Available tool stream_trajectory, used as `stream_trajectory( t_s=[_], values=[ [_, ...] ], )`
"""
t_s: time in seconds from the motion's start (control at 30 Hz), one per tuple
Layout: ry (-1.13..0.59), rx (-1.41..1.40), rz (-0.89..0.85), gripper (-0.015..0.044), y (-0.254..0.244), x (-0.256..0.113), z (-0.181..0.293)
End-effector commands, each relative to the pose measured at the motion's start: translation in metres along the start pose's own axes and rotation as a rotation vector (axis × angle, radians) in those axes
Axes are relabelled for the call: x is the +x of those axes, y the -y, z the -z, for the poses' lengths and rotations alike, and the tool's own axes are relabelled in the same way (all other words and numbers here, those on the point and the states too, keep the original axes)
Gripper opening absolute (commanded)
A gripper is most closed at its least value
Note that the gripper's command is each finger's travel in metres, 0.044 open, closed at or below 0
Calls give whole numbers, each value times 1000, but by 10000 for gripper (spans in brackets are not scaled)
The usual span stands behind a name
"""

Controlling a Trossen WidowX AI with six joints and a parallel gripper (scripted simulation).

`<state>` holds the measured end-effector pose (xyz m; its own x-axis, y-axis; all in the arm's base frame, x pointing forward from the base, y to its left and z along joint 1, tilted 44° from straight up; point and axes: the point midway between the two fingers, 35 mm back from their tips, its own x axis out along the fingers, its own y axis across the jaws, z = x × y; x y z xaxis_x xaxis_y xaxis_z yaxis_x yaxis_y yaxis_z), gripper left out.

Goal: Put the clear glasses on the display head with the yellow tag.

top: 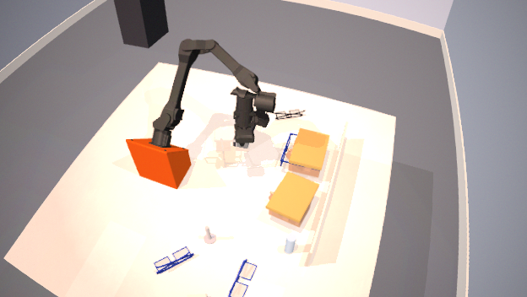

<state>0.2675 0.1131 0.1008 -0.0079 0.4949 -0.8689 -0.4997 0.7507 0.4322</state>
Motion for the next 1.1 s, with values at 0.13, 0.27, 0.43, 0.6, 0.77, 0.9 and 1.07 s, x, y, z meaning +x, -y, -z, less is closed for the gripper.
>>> stream_trajectory(
  t_s=[0.13, 0.27, 0.43, 0.6, 0.77, 0.9, 1.07],
  values=[
    [0, 204, 65, 0, -15, -5, 6],
    [13, 304, 94, 0, -22, -8, 7],
    [37, 428, 127, 0, -30, -12, 9],
    [69, 554, 155, 0, -38, -17, 11],
    [108, 679, 177, 0, -46, -22, 14],
    [144, 780, 190, 0, -52, -25, 16],
    [193, 906, 198, 0, -60, -31, 19]
  ],
)
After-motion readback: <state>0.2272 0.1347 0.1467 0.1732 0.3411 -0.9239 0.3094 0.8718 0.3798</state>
